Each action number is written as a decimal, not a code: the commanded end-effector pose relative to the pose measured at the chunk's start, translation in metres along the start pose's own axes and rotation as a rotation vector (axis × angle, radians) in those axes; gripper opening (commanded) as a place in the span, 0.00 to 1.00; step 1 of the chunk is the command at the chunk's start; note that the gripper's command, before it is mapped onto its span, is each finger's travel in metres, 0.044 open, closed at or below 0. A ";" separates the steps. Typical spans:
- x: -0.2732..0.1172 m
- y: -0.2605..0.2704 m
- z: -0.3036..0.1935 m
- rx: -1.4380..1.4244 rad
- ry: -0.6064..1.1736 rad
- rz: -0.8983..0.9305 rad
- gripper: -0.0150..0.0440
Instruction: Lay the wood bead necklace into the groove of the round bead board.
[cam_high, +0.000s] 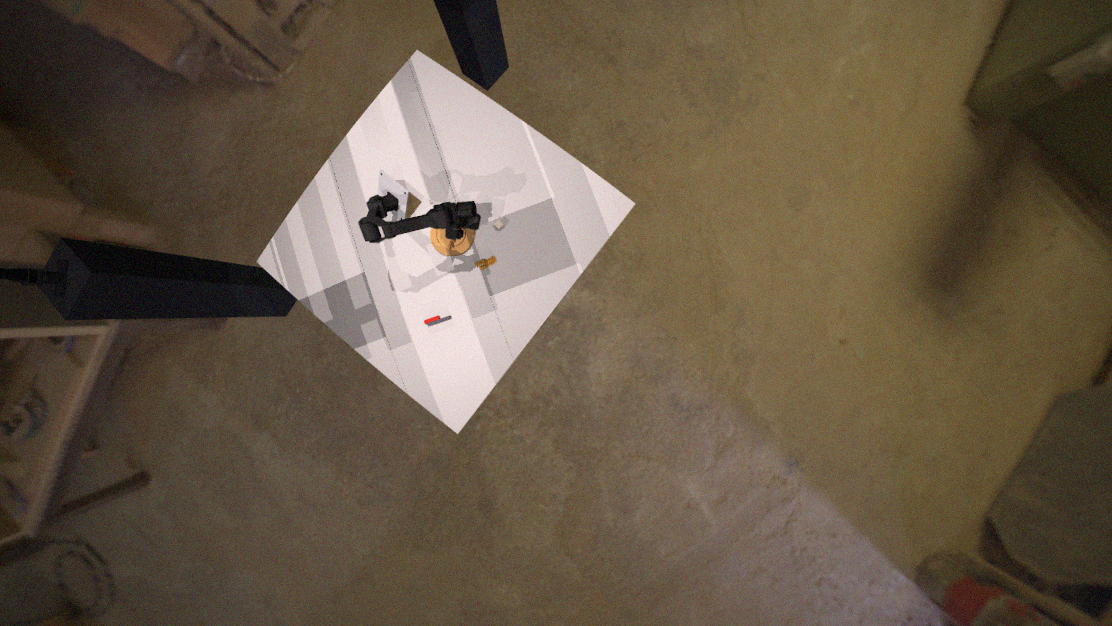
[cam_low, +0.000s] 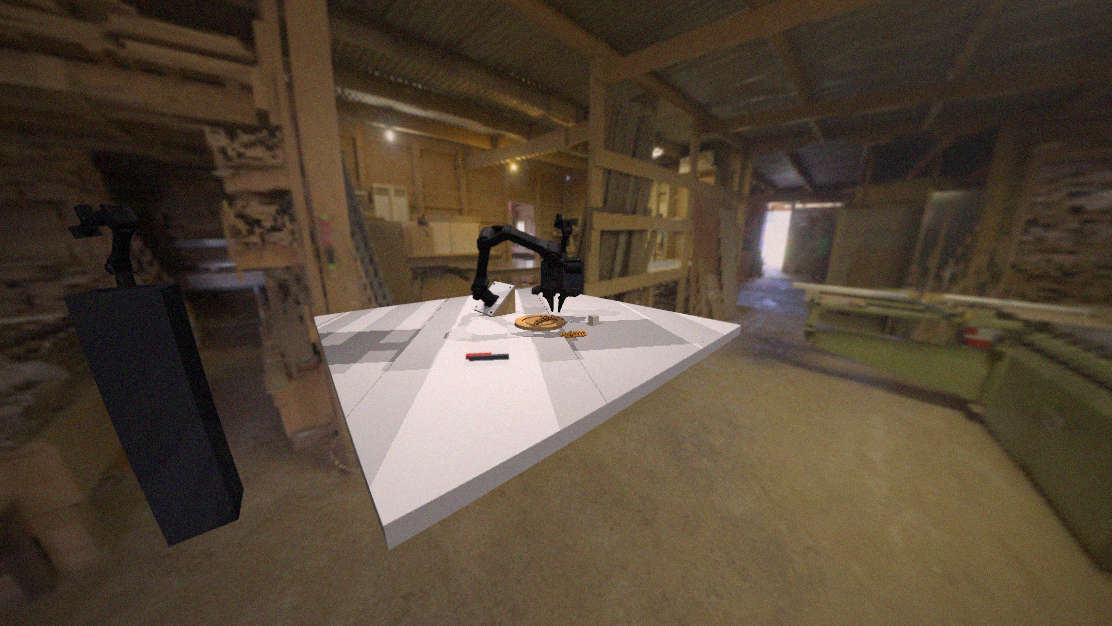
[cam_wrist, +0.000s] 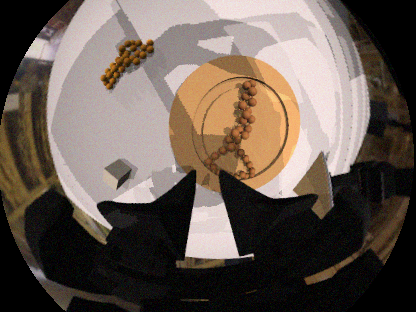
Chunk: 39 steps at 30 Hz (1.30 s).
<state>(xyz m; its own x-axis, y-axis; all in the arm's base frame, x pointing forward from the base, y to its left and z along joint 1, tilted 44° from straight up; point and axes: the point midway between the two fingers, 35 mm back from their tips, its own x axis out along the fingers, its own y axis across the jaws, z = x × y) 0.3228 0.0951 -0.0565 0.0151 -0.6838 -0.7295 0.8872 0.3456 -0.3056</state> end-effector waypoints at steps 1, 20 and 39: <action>0.006 -0.001 0.001 -0.003 -0.003 -0.004 0.46; 0.026 -0.002 0.000 -0.001 0.001 -0.010 0.37; 0.026 -0.002 0.000 -0.001 0.001 -0.010 0.25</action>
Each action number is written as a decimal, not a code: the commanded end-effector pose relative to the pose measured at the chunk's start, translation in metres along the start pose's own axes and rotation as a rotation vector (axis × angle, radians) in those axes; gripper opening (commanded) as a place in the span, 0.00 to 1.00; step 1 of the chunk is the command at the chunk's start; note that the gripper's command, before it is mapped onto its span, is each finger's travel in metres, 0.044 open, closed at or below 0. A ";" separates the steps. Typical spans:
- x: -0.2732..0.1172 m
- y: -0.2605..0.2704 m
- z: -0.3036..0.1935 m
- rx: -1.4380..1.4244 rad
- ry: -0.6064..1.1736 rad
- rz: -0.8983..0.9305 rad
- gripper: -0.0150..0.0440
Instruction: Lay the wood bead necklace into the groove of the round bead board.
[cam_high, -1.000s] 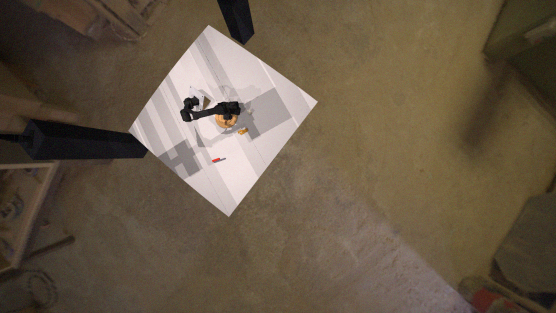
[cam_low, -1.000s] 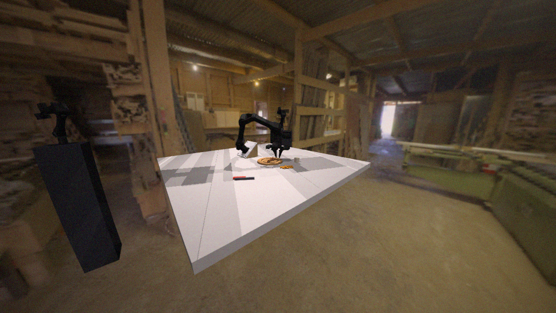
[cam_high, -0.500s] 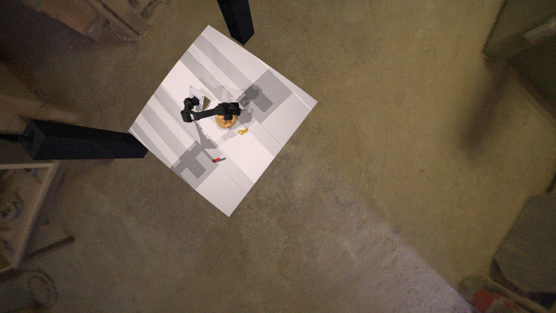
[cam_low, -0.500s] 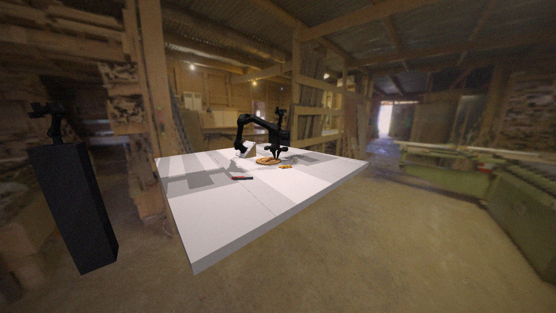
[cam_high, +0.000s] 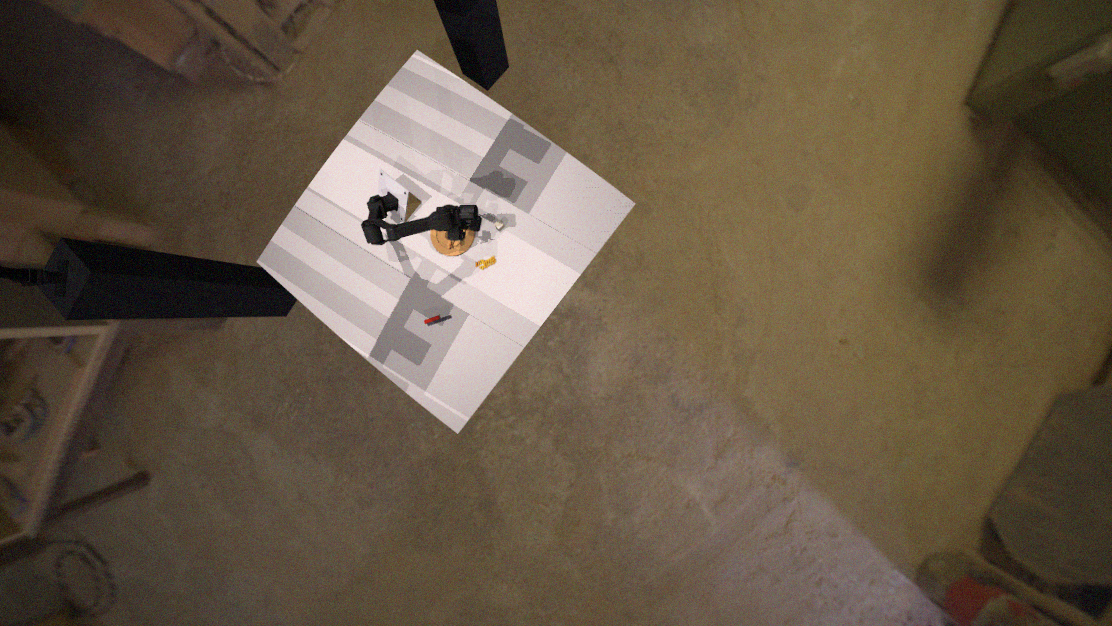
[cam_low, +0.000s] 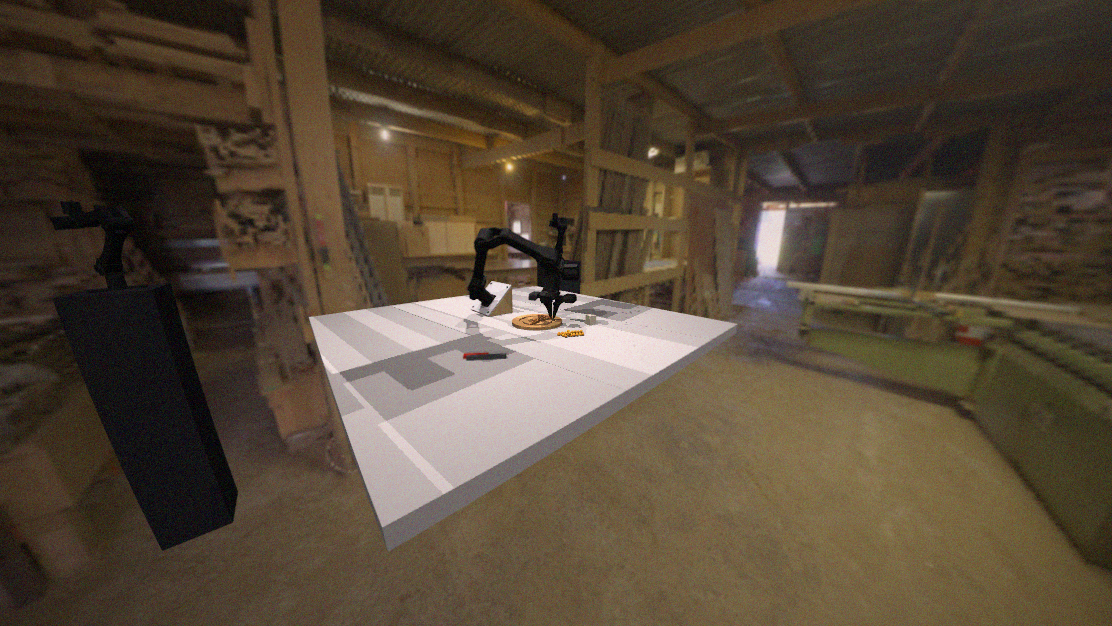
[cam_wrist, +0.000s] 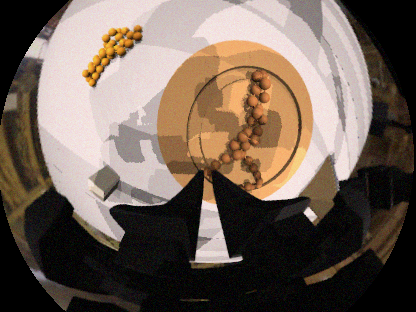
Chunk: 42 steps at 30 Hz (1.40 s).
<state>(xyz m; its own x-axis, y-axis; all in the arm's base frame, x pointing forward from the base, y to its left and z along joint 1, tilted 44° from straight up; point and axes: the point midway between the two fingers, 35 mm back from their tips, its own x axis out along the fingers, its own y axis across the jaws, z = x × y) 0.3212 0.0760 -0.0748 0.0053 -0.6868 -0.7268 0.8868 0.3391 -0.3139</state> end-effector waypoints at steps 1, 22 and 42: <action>0.000 0.000 0.000 0.000 0.000 0.000 0.25; 0.000 0.000 0.000 0.000 0.000 0.000 0.25; -0.009 0.000 0.001 -0.002 -0.005 -0.001 0.25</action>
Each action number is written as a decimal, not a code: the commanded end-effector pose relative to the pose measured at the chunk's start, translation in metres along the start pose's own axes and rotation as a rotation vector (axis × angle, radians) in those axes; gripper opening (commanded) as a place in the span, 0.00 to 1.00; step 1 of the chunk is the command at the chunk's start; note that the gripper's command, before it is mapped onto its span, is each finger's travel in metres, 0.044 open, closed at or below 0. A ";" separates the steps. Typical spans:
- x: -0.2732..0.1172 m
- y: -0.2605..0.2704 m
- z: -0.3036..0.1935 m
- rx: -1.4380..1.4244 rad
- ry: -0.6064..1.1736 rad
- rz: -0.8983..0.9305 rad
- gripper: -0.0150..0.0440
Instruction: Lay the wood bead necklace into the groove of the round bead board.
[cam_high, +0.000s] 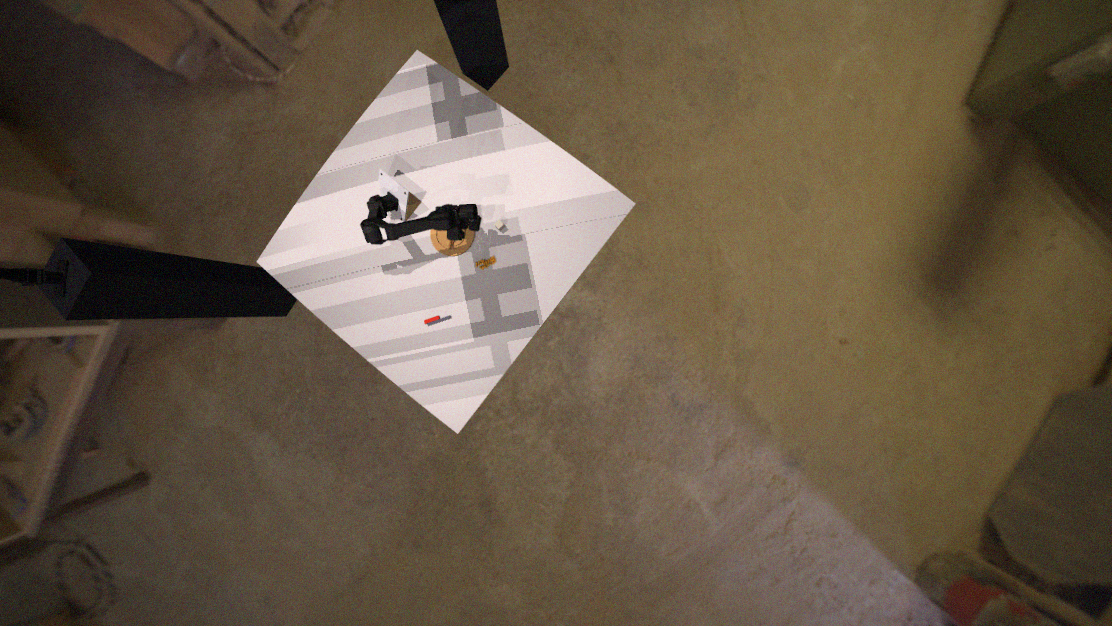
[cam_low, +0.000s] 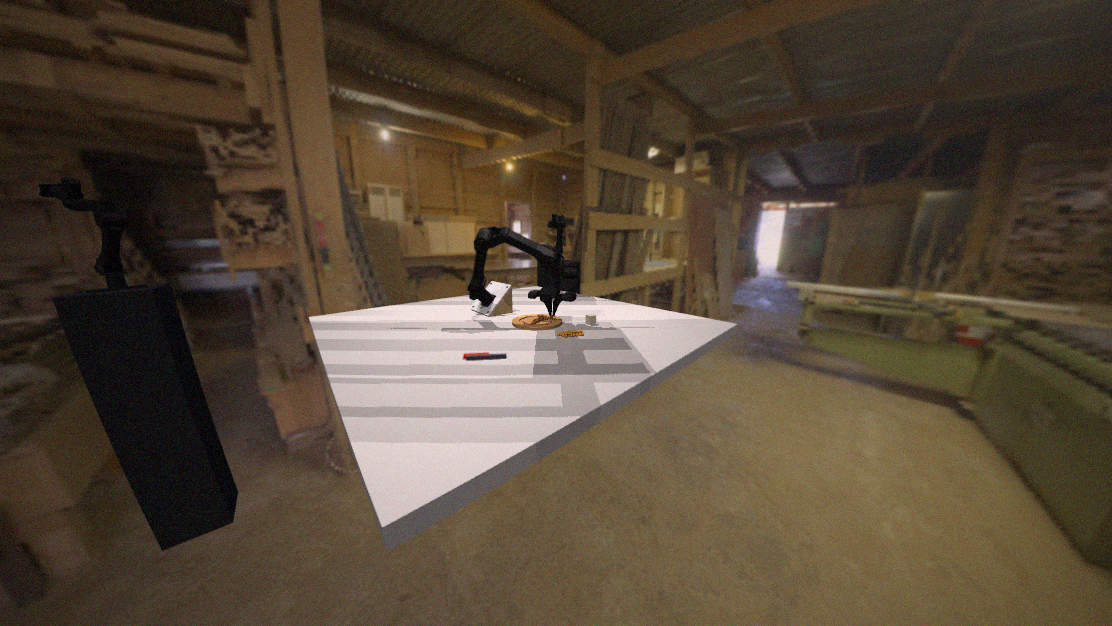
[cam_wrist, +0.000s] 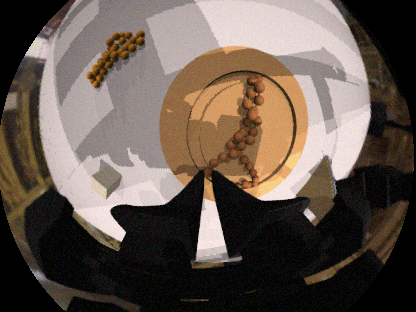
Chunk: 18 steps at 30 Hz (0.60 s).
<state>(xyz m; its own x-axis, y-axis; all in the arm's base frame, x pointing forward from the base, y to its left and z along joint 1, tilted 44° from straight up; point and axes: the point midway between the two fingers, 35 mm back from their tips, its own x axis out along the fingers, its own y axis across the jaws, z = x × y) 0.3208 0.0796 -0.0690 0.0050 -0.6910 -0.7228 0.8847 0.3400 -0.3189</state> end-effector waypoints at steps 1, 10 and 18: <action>-0.002 0.002 -0.001 0.002 0.000 0.002 0.25; 0.008 0.002 -0.001 0.002 -0.001 0.002 0.25; 0.005 0.003 -0.002 0.005 0.003 0.005 0.57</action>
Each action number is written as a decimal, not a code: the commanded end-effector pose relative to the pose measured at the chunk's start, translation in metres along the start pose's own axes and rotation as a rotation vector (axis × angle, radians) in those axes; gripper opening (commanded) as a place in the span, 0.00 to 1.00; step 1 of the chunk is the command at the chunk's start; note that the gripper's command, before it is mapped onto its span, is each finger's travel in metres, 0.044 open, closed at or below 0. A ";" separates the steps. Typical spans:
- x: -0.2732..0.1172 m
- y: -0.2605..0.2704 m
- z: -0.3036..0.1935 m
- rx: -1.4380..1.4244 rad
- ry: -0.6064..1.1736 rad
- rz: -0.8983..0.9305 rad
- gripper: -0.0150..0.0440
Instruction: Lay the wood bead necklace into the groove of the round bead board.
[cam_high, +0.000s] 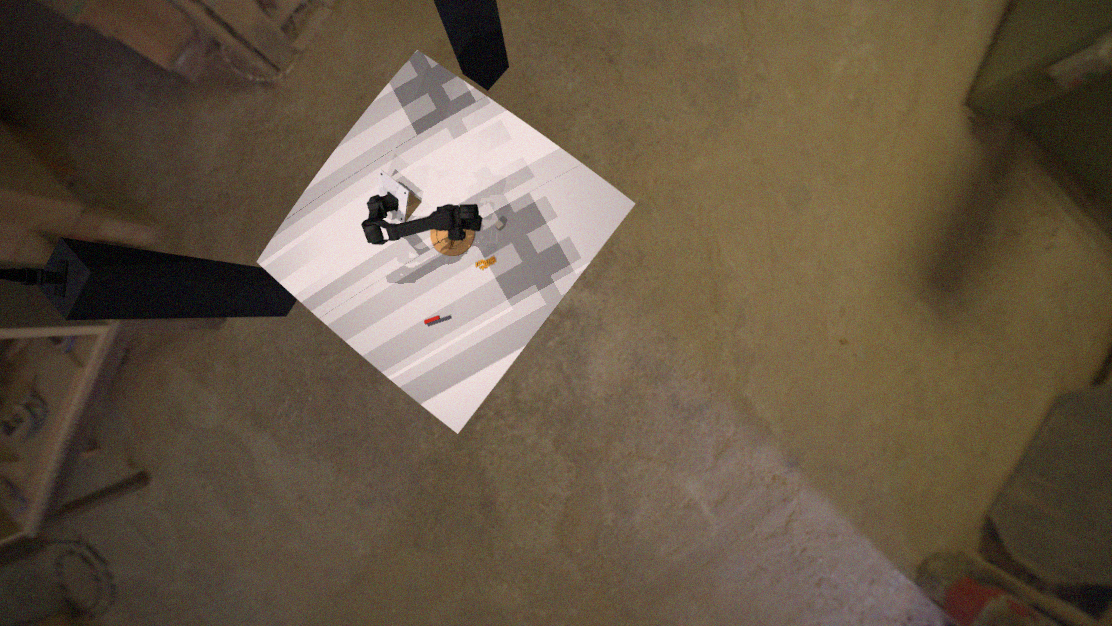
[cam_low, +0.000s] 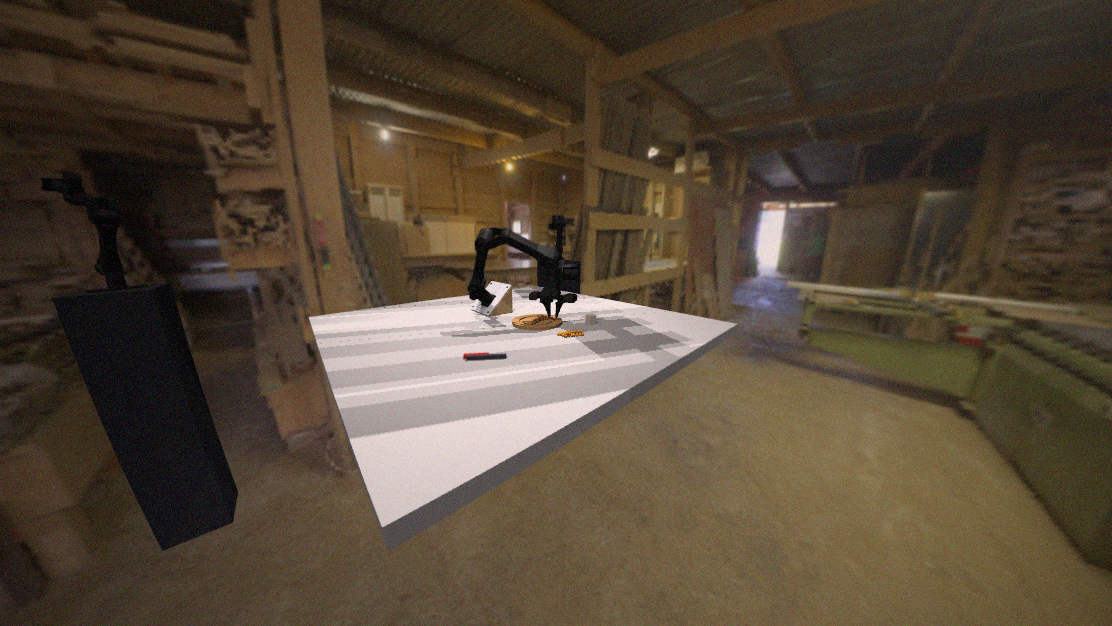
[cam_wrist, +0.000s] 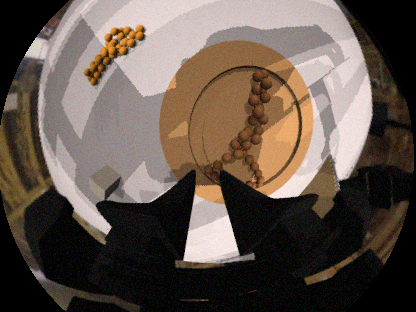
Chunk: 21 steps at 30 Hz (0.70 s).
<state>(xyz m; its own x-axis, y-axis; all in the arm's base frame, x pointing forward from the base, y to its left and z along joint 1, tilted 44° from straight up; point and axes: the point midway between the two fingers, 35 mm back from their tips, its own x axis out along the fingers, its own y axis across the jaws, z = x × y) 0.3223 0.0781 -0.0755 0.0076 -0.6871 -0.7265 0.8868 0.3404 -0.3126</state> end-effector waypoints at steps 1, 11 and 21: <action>0.000 0.000 0.000 0.000 0.000 0.000 0.61; -0.003 -0.001 0.000 -0.003 -0.002 -0.004 1.00; -0.008 -0.001 0.000 -0.002 -0.004 -0.002 1.00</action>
<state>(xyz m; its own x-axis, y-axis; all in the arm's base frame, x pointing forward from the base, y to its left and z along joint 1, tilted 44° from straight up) 0.3218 0.0822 -0.0697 0.0083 -0.6913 -0.7225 0.8846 0.3420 -0.3170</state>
